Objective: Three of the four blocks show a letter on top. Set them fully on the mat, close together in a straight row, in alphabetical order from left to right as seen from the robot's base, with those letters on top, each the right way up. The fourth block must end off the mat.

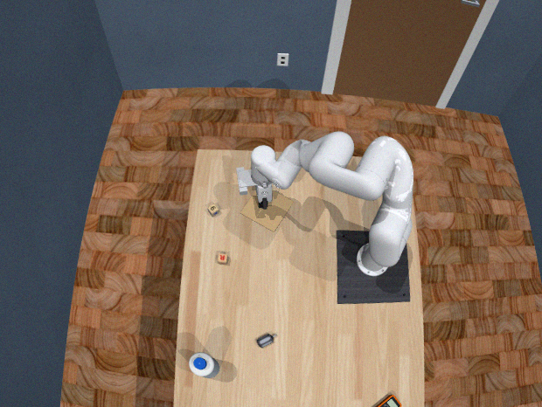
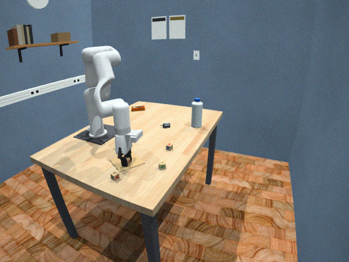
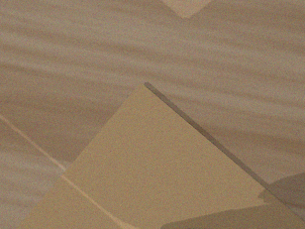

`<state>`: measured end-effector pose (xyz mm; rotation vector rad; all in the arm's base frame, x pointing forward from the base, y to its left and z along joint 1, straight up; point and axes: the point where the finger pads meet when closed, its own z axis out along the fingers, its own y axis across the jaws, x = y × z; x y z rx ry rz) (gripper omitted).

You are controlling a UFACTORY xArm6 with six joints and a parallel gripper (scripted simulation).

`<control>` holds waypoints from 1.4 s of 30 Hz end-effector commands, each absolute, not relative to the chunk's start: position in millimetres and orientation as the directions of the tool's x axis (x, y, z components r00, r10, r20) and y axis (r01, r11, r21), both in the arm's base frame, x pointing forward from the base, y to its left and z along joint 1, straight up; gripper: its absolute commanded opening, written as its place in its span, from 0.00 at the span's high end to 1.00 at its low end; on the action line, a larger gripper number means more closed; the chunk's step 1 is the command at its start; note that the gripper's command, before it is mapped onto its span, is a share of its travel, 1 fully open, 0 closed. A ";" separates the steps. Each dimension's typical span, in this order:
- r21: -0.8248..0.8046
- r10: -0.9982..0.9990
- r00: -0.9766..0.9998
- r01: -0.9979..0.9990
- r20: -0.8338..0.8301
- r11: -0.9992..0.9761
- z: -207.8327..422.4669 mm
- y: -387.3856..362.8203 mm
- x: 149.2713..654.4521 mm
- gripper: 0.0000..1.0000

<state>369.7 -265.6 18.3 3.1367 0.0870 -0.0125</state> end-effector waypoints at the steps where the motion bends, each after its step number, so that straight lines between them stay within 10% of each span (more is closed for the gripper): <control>1: 0.007 0.055 0.998 0.055 -0.004 -0.998 20.1 -266.9 371.4 0.72; 42: 0.007 0.055 0.998 0.055 -0.003 -0.998 41.9 -266.8 371.6 0.72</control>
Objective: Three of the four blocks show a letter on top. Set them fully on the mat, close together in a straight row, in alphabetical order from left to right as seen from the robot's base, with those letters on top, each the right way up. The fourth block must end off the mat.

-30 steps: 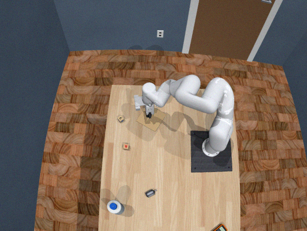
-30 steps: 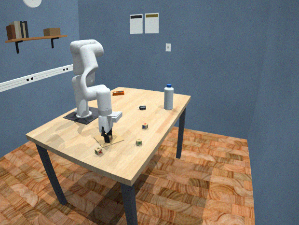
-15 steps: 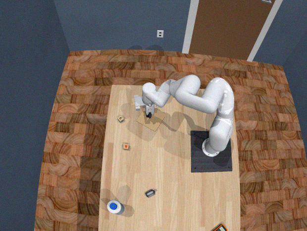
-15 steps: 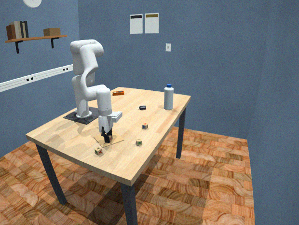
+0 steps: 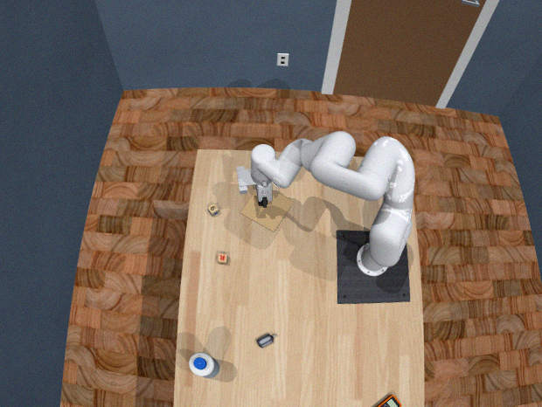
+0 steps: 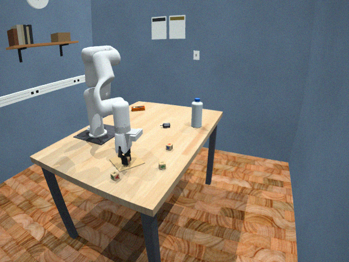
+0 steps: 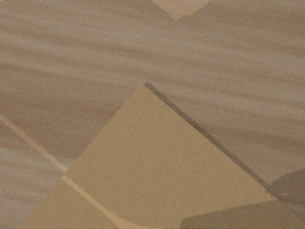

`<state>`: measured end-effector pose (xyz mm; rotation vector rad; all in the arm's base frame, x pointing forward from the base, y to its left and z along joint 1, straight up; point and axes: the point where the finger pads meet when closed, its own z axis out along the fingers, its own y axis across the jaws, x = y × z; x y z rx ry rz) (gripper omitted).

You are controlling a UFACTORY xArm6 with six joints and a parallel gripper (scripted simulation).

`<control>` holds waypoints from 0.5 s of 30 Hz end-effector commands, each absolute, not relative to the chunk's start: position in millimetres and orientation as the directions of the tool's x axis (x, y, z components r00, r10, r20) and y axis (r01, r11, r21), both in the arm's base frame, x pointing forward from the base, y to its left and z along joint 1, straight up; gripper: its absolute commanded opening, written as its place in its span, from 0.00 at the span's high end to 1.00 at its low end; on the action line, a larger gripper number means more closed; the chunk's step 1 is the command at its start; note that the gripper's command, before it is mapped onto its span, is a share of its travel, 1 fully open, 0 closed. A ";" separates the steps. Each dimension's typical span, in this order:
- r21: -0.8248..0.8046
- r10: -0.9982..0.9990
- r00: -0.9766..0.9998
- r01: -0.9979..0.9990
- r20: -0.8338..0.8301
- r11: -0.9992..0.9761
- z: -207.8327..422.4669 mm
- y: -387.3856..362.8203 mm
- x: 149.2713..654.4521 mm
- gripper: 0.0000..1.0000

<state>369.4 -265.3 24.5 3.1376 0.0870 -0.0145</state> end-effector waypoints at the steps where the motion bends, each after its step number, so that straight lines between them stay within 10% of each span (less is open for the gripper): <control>1: 0.007 0.055 0.998 0.055 -0.003 -0.998 48.5 -266.7 371.6 0.72; 15: 0.007 0.055 0.998 0.055 -0.003 -0.998 118.8 -266.3 372.0 0.72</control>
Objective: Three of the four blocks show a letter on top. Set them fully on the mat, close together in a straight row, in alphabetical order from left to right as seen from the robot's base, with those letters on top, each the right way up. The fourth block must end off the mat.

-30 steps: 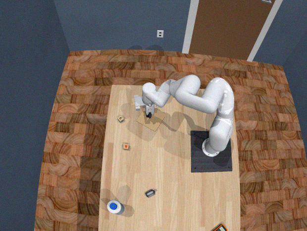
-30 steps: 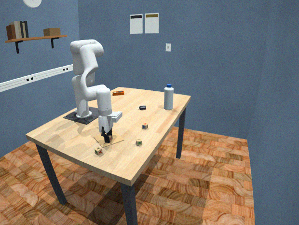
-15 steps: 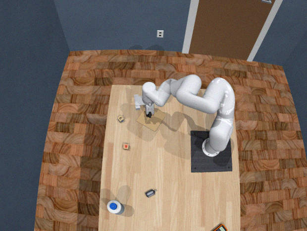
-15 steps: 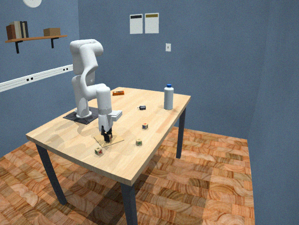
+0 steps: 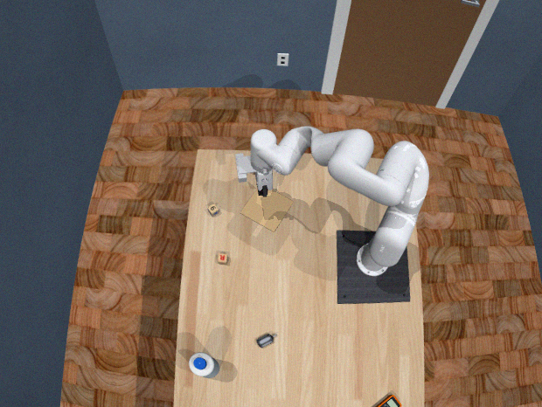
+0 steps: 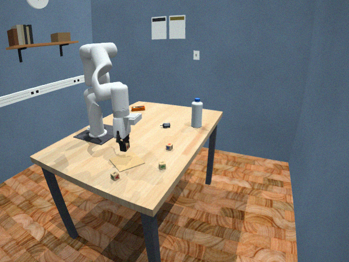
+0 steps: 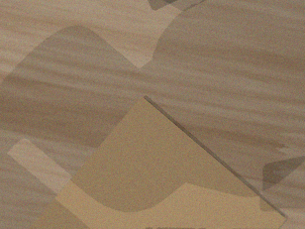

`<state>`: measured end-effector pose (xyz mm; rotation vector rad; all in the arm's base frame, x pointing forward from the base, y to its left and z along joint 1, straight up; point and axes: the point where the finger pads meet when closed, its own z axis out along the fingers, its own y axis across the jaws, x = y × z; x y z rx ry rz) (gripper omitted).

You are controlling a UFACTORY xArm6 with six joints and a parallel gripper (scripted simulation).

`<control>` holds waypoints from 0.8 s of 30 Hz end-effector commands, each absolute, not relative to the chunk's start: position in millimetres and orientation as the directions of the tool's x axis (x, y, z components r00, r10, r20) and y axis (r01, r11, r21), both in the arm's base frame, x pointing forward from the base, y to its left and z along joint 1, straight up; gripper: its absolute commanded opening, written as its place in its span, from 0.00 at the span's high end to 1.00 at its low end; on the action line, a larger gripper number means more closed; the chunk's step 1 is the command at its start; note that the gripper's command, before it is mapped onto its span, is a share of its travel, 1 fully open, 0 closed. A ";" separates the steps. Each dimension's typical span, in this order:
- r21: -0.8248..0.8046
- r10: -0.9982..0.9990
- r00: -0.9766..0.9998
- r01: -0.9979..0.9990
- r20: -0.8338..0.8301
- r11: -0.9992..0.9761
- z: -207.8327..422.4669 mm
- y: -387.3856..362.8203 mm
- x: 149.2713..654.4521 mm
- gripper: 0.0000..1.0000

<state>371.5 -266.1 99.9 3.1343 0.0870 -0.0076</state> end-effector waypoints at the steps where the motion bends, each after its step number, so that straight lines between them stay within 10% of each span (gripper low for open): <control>1: 0.007 0.055 0.998 0.055 -0.003 -0.998 119.9 -266.3 372.0 0.72; 24: 0.006 0.328 0.945 0.328 -0.005 -0.945 120.6 -246.0 376.8 0.72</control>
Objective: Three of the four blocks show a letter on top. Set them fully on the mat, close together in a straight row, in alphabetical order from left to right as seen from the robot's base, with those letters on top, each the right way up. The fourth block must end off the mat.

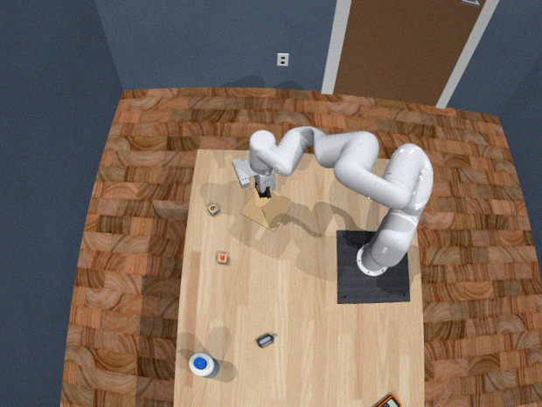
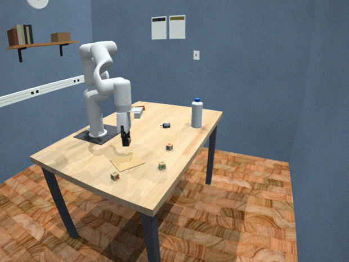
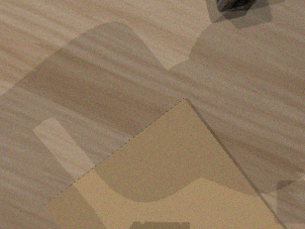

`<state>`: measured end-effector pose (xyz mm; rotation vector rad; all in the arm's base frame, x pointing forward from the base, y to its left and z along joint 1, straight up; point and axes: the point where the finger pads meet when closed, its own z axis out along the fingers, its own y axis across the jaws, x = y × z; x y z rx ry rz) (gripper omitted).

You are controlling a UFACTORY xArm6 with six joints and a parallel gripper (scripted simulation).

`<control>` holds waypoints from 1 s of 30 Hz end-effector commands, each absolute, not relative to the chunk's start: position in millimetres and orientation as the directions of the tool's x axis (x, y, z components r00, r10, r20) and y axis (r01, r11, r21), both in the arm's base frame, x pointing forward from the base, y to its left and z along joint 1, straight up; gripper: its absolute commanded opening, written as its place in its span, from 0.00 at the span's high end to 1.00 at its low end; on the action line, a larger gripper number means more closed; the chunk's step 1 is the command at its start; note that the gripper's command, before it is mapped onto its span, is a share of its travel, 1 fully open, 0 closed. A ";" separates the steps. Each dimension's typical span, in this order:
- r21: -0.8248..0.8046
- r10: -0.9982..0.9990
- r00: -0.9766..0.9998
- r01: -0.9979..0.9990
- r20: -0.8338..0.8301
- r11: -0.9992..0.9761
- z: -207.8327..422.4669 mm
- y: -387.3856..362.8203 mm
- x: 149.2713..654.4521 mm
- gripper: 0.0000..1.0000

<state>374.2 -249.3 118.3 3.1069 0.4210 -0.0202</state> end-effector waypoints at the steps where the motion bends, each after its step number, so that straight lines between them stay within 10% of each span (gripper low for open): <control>1: 0.006 0.397 0.918 0.397 -0.006 -0.918 120.6 -240.7 377.9 0.72; 30: 0.002 0.828 0.561 0.828 -0.008 -0.561 120.4 -199.7 383.6 0.72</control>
